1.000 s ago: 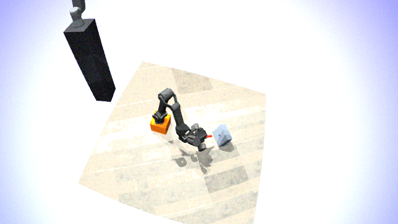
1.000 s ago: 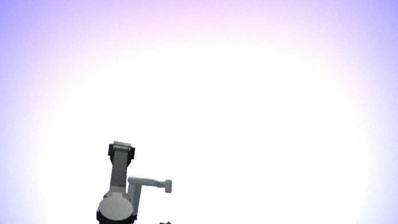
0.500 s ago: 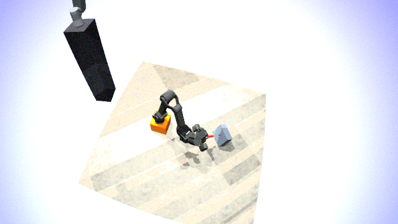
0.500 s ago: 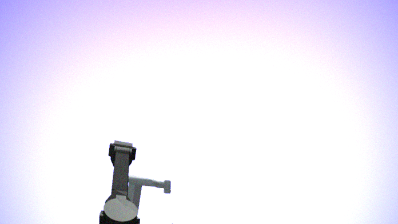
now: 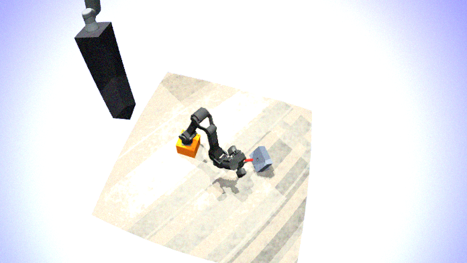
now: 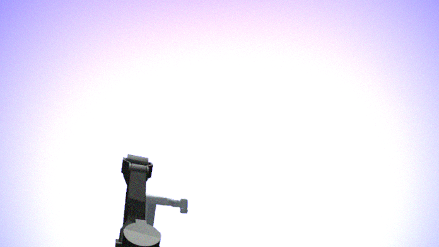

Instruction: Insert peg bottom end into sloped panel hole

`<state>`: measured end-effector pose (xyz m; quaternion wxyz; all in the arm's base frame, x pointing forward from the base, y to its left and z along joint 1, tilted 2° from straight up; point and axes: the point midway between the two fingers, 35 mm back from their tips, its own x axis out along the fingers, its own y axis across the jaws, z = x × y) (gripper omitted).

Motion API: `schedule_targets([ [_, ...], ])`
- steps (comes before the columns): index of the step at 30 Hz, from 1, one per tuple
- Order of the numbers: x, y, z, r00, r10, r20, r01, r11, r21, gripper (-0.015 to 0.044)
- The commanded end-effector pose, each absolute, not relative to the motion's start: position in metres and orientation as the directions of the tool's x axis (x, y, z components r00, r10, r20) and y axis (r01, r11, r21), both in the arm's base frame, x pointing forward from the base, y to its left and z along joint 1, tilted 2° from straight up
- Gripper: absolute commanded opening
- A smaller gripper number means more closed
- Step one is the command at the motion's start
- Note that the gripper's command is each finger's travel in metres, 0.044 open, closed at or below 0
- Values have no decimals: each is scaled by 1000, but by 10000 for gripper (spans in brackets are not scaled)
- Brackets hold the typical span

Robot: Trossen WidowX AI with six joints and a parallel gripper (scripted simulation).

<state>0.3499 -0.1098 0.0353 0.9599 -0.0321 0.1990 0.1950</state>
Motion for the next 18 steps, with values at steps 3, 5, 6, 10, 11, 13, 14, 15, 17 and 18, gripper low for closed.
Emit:
schedule_targets([
  [3,355,-109,33,851,356,-386,-383,924,7,0],
  [5,356,-109,33,851,356,-385,-383,924,6,0],
  [6,356,-108,33,852,356,-384,-384,924,5,0],
  [10,358,-107,32,855,355,-377,-384,923,-1,0],
  [11,359,-107,31,856,355,-375,-384,923,-3,0],
  [13,360,-106,31,858,355,-372,-384,923,-6,0],
  [14,361,-106,31,858,355,-371,-384,923,-6,0],
  [15,361,-106,30,858,355,-371,-384,923,-6,0],
  [17,362,-106,30,858,354,-371,-384,923,-7,0],
  [18,363,-105,29,859,354,-370,-384,923,-7,0],
])
